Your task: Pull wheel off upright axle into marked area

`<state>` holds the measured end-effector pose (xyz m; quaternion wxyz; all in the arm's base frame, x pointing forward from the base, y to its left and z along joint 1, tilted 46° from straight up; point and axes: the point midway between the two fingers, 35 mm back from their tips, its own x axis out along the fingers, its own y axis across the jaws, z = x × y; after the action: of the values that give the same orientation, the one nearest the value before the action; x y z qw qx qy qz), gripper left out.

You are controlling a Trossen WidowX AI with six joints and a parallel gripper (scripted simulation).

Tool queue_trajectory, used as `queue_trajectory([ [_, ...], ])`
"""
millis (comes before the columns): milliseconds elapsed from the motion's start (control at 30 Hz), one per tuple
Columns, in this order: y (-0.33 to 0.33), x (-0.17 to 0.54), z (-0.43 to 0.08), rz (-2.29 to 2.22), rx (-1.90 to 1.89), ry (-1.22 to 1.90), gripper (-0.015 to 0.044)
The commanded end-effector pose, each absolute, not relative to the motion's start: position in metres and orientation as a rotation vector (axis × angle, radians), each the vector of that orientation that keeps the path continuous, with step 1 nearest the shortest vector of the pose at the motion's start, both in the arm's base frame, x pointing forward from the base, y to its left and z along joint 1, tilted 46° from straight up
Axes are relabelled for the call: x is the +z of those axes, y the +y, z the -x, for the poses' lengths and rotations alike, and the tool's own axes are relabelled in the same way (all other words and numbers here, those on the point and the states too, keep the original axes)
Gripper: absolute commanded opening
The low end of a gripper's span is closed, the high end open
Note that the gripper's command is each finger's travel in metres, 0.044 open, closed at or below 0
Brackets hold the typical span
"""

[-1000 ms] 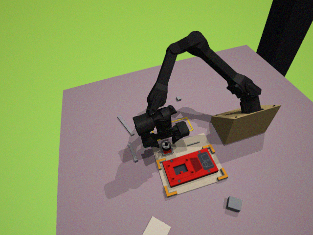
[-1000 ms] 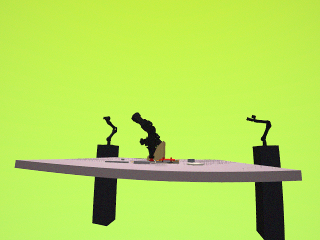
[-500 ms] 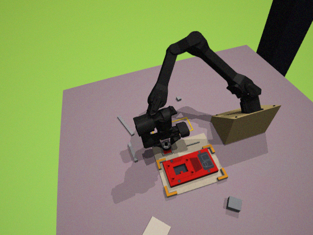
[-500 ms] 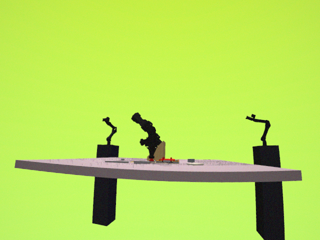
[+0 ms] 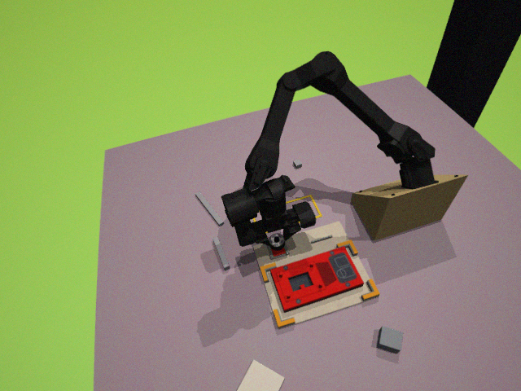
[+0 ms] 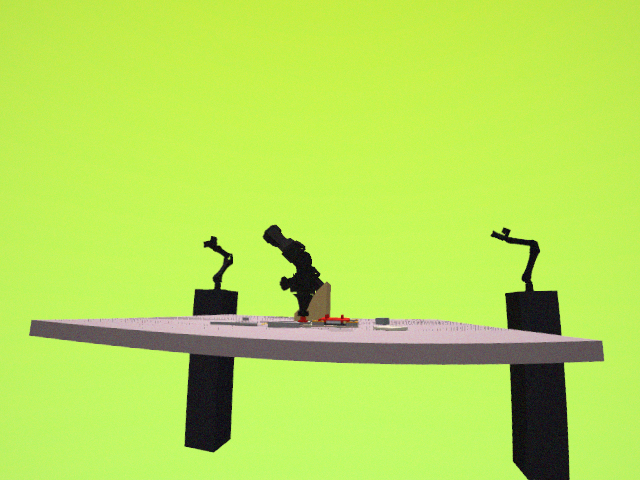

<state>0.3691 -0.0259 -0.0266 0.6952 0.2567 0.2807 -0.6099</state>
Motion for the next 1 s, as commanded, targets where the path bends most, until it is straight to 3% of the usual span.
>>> queue_trajectory([
  [0,-0.0251,-0.0250,-0.3692,-0.578,-1.363,0.623,0.0000],
  [967,-0.0181,-0.0186,-0.3685,-0.576,-1.361,0.624,0.0000],
])
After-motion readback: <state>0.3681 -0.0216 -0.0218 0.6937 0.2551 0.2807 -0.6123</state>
